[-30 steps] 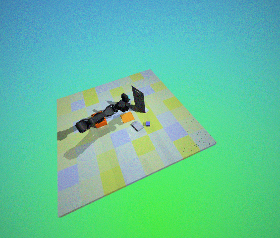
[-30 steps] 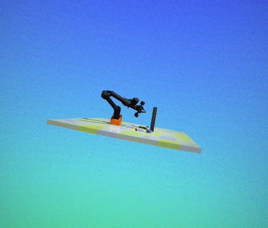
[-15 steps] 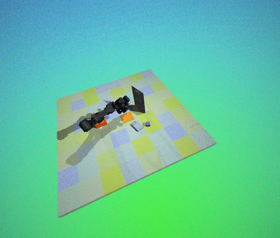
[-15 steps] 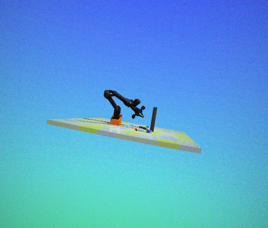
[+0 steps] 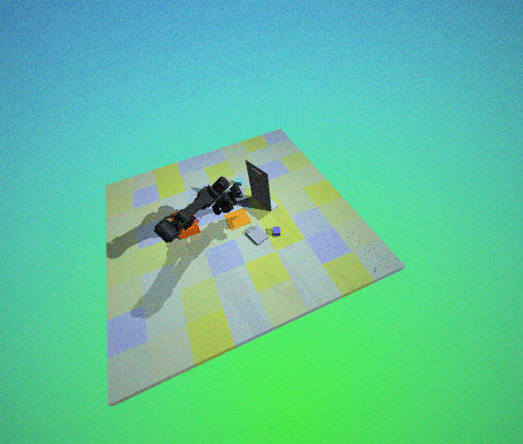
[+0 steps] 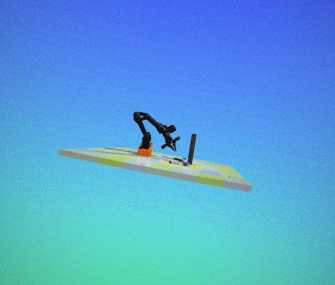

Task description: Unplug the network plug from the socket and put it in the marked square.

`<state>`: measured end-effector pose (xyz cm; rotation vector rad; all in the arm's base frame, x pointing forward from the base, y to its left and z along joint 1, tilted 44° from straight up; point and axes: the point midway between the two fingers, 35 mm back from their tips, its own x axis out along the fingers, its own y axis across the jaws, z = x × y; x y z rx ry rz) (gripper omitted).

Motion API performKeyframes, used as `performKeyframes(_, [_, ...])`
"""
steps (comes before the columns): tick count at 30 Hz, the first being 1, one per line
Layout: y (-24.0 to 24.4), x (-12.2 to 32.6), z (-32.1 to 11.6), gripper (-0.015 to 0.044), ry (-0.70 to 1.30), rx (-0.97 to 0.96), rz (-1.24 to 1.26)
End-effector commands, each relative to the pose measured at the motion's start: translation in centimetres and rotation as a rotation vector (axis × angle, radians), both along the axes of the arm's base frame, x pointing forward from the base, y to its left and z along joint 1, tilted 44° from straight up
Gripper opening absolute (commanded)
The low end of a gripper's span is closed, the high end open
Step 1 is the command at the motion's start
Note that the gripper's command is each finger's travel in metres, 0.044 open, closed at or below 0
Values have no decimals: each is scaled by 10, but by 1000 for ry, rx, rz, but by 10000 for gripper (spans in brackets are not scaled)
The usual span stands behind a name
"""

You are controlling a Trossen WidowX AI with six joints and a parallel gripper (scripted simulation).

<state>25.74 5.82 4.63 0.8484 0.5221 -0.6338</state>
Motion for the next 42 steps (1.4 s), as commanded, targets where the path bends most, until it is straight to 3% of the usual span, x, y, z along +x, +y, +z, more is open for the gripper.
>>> performKeyframes(1, [-10,-6,-2,0,-31,-64,-81])
performKeyframes(9, [-21,-13,1,0,-102,-149,-172])
performKeyframes(42, [-36,-6,-22,0,-91,-143,-175])
